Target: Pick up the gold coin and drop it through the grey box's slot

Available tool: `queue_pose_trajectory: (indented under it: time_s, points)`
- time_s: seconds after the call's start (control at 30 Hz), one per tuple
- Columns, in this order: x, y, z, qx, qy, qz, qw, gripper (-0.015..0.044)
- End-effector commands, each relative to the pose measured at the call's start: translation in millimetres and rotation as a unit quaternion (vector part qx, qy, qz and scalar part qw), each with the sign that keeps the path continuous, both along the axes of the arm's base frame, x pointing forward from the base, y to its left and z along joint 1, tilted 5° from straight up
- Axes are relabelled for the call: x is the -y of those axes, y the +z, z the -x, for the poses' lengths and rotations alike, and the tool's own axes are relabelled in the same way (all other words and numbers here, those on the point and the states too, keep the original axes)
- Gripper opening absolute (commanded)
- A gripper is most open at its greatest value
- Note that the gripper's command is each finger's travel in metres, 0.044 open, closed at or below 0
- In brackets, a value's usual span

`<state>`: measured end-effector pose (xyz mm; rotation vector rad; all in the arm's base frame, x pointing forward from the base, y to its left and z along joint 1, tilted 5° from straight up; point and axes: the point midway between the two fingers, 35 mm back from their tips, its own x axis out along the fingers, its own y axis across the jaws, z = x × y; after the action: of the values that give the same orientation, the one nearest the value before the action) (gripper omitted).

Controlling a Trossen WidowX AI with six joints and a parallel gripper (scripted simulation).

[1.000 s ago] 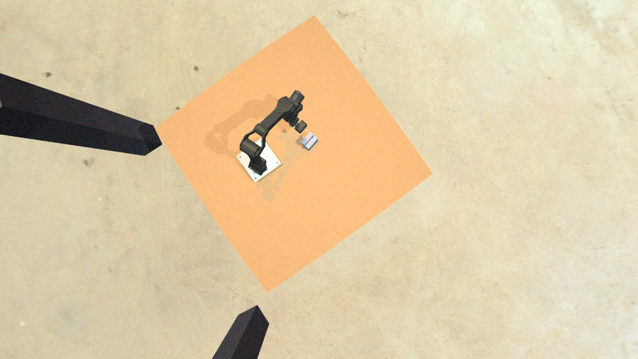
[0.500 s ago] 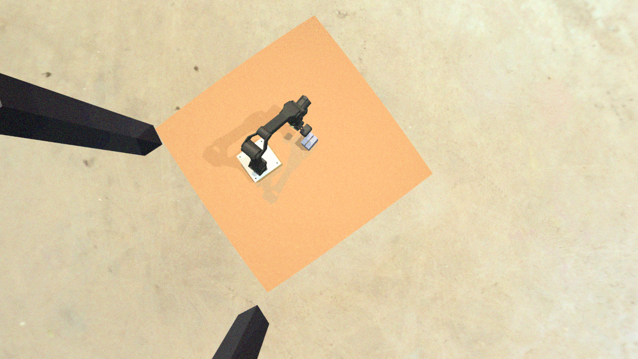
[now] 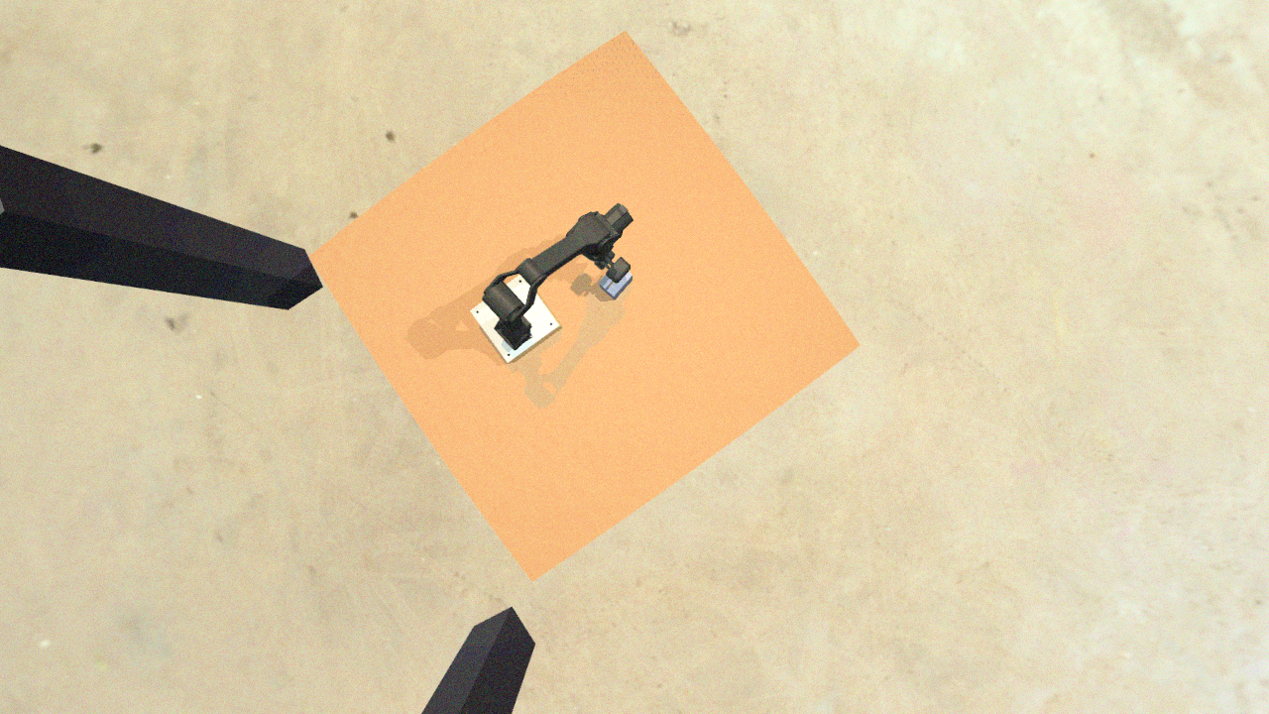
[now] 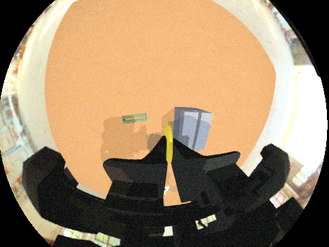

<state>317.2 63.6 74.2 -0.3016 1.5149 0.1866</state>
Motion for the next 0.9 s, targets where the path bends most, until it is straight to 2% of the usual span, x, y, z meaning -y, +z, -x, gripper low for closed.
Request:
queue_pose_trajectory:
  time_s: [0.0, 0.7, 0.87]
  points:
    - [8.9, 2.6, -3.0, 0.002, 0.002, 0.001, 1.0, 0.0]
    - [61.2, 6.7, -10.1, 0.001, 0.009, 0.005, 1.0, 0.0]
    - [60.2, 5.0, -9.0, -0.001, 0.007, 0.004, 1.0, 0.0]
